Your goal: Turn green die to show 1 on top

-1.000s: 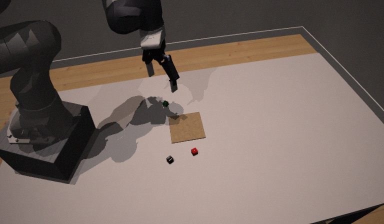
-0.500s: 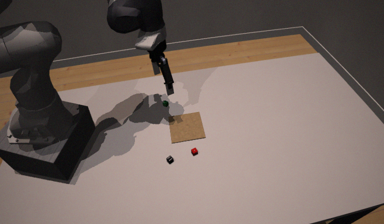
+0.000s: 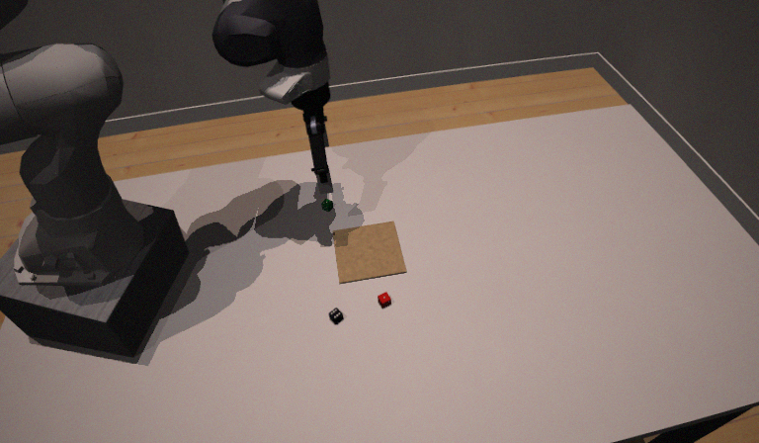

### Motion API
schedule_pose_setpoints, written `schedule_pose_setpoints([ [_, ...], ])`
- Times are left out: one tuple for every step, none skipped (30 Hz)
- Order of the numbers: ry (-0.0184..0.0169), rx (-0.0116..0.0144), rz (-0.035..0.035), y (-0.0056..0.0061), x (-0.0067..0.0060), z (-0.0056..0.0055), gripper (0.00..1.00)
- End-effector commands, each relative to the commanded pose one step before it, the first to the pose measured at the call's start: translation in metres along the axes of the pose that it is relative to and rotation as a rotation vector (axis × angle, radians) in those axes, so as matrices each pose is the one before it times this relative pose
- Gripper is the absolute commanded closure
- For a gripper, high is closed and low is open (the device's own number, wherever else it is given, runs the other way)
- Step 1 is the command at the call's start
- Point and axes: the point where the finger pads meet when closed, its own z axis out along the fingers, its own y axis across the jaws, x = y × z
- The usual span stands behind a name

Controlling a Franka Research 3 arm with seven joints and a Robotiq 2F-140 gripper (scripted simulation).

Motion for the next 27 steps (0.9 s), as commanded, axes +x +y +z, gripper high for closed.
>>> schedule_pose_setpoints([
  [0.00934, -0.00734, 0.13162, 0.00089, 0.00251, 0.00196, 0.00],
  [0.00027, 0.00001, 0.02428, -0.00007, 0.00013, 0.00079, 0.00],
  [0.00067, 0.00005, 0.05257, -0.00019, 0.00033, 0.00177, 0.00],
  [0.00031, 0.00003, 0.02169, -0.00009, 0.00015, 0.00076, 0.00],
  [0.00034, 0.00004, 0.02203, -0.00010, 0.00017, 0.00078, 0.00],
  [0.00036, 0.00006, 0.02249, -0.00012, 0.00018, 0.00082, 0.00],
  [0.00038, 0.00007, 0.02243, -0.00013, 0.00019, 0.00083, 0.00],
  [0.00040, 0.00008, 0.02242, -0.00014, 0.00020, 0.00085, 0.00],
  [0.00009, 0.00002, 0.00465, -0.00003, 0.00004, 0.00018, 0.00],
  [0.00070, 0.00016, 0.03660, -0.00025, 0.00035, 0.00142, 0.00],
  [0.00045, 0.00012, 0.02214, -0.00017, 0.00022, 0.00088, 0.00],
  [0.00047, 0.00013, 0.02225, -0.00018, 0.00023, 0.00090, 0.00],
  [0.00046, 0.00014, 0.02132, -0.00019, 0.00023, 0.00088, 0.00],
  [0.00050, 0.00016, 0.02222, -0.00021, 0.00024, 0.00093, 0.00],
  [0.00031, 0.00011, 0.01333, -0.00013, 0.00015, 0.00056, 0.00],
  [0.00067, 0.00025, 0.02820, -0.00030, 0.00032, 0.00121, 0.00],
  [0.00000, 0.00000, 0.00000, 0.00000, 0.00000, 0.00000, 0.00],
  [0.00000, 0.00000, 0.00000, 0.00000, 0.00000, 0.00000, 0.00],
  [0.00141, 0.00058, 0.05633, -0.00066, 0.00067, 0.00249, 0.00],
  [0.00041, 0.00018, 0.01578, -0.00021, 0.00019, 0.00072, 0.00],
  [0.00068, 0.00032, 0.02563, -0.00035, 0.00031, 0.00118, 0.00],
  [0.00058, 0.00029, 0.02141, -0.00031, 0.00026, 0.00100, 0.00],
  [0.00038, 0.00020, 0.01373, -0.00021, 0.00017, 0.00065, 0.00],
  [0.00073, 0.00039, 0.02599, -0.00041, 0.00032, 0.00124, 0.00],
  [0.00012, 0.00007, 0.00420, -0.00007, 0.00005, 0.00020, 0.00],
  [0.00000, 0.00000, 0.00000, 0.00000, 0.00000, 0.00000, 0.79],
  [0.00000, 0.00000, 0.00000, 0.00000, 0.00000, 0.00000, 0.79],
])
